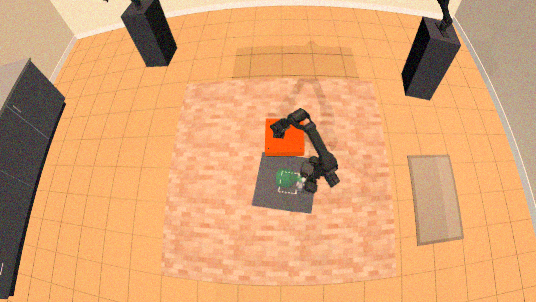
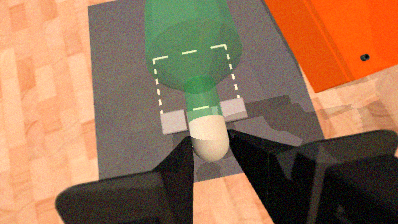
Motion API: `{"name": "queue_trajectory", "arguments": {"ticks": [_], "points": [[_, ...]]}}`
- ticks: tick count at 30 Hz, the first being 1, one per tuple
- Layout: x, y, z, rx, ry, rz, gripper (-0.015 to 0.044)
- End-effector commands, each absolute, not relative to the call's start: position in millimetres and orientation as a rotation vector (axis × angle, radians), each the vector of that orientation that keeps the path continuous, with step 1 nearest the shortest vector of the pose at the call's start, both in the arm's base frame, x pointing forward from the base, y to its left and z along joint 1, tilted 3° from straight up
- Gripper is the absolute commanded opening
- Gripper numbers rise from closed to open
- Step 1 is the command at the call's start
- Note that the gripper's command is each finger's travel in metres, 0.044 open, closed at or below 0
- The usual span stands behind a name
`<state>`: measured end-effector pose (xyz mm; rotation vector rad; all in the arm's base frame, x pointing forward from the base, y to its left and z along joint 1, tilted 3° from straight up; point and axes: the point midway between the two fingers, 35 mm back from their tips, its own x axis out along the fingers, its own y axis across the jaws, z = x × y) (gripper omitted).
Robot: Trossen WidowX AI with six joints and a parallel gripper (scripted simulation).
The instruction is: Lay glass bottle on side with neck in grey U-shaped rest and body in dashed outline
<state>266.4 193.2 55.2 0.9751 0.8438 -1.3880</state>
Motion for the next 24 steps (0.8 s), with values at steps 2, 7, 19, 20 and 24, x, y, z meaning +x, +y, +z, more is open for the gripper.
{"name": "queue_trajectory", "arguments": {"ticks": [2, 7, 19, 20, 24], "points": [[267.0, 194.1, 50.7, 0.976, 0.843, -1.390, 0.0130], [266.9, 195.7, 47.8, 0.975, 0.844, -1.387, 0.0130], [266.8, 197.9, 42.9, 0.974, 0.849, -1.381, 0.0130], [266.8, 197.9, 42.8, 0.974, 0.849, -1.380, 0.0130], [266.7, 197.8, 42.2, 0.974, 0.851, -1.379, 0.0130]]}}
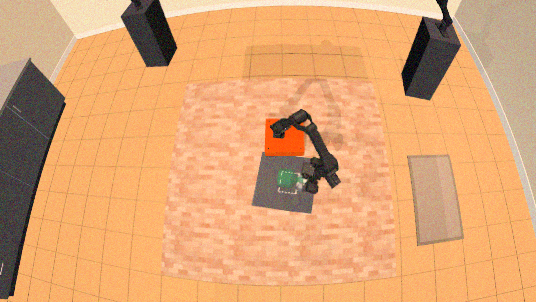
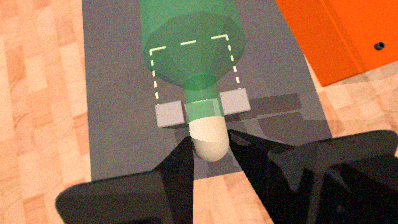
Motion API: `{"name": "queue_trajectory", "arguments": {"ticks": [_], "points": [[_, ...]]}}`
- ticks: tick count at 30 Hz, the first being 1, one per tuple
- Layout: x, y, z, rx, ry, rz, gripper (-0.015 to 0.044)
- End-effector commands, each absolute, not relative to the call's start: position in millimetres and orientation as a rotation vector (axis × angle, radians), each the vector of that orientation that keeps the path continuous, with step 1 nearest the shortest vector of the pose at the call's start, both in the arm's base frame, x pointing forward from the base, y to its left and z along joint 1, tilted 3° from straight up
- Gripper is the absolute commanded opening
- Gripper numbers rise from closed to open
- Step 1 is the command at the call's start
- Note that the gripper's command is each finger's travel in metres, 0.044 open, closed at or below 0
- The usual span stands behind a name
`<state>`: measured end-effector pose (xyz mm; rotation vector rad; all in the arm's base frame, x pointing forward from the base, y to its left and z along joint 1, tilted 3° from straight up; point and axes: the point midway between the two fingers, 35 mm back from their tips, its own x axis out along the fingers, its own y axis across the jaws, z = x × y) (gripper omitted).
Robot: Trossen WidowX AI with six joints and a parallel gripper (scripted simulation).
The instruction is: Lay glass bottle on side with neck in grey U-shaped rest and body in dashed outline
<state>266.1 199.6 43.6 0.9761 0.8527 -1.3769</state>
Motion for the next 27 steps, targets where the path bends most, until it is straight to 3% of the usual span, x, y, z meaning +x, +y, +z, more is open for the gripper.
{"name": "queue_trajectory", "arguments": {"ticks": [1, 27], "points": [[266.7, 197.8, 42.0, 0.974, 0.851, -1.378, 0.0130], [266.3, 197.4, 37.8, 0.991, 0.858, -1.369, 0.0130]]}}
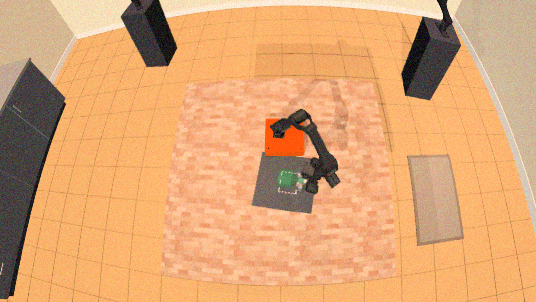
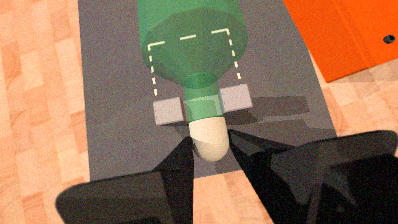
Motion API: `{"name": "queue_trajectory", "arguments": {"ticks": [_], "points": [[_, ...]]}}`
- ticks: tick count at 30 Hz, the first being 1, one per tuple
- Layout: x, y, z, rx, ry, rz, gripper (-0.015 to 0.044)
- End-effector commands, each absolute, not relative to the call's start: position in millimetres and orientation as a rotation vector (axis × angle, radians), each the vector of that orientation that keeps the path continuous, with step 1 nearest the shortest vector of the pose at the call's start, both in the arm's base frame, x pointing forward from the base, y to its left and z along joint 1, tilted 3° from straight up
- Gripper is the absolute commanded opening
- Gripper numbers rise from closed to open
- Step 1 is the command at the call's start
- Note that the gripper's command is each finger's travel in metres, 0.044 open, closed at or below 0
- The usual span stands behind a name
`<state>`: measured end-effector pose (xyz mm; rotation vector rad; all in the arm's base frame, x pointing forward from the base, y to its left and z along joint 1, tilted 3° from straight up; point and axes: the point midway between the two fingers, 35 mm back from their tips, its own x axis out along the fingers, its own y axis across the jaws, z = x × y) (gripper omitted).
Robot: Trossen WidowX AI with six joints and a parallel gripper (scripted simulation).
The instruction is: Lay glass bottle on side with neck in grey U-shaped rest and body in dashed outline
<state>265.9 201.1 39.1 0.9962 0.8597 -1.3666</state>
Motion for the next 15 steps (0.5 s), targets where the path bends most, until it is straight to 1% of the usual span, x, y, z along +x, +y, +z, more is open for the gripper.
{"name": "queue_trajectory", "arguments": {"ticks": [1, 15], "points": [[266.3, 197.4, 37.6, 0.992, 0.858, -1.369, 0.0130], [266.1, 197.1, 35.4, 1.005, 0.863, -1.361, 0.0130]]}}
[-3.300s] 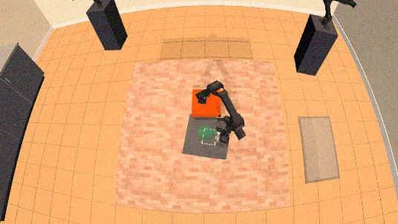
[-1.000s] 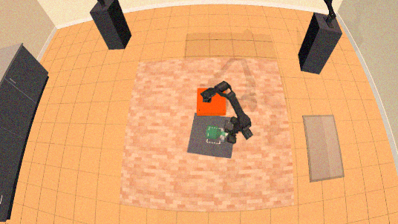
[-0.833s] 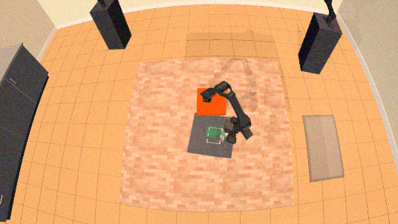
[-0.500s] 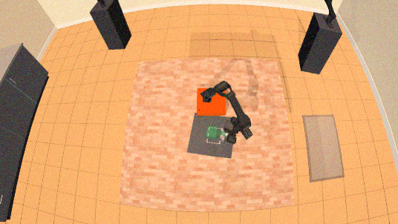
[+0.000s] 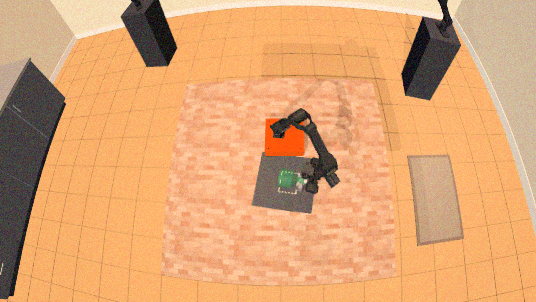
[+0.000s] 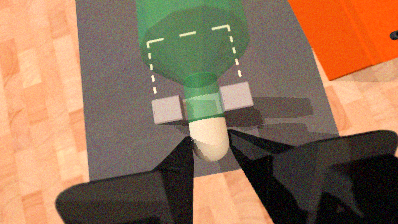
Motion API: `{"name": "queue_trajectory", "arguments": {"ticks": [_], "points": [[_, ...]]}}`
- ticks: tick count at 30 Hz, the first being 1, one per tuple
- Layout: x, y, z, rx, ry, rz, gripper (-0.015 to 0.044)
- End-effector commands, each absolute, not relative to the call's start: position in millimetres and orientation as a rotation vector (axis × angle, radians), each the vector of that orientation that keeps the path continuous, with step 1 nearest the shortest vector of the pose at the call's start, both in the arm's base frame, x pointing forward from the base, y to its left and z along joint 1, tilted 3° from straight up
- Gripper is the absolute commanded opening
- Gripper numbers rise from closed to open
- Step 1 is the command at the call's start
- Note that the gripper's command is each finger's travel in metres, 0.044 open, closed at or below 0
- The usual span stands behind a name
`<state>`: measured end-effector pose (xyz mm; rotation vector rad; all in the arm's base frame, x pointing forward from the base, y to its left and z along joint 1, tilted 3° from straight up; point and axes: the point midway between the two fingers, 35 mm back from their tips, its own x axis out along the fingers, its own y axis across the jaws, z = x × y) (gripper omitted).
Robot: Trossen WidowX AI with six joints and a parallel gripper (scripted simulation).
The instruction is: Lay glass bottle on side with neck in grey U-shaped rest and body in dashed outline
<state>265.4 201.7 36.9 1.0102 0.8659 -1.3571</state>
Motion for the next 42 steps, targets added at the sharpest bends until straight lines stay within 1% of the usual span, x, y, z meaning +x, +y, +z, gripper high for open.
{"name": "queue_trajectory", "arguments": {"ticks": [1, 22, 34, 37, 42], "points": [[266, 197, 35, 1.006, 0.864, -1.360, 0.0130], [265, 202, 35, 1.020, 0.872, -1.350, 0.0130], [265, 202, 35, 1.020, 0.872, -1.350, 0.0440], [266, 199, 44, 1.049, 0.927, -1.346, 0.0440], [269, 189, 82, 1.189, 1.163, -1.265, 0.0440]]}}
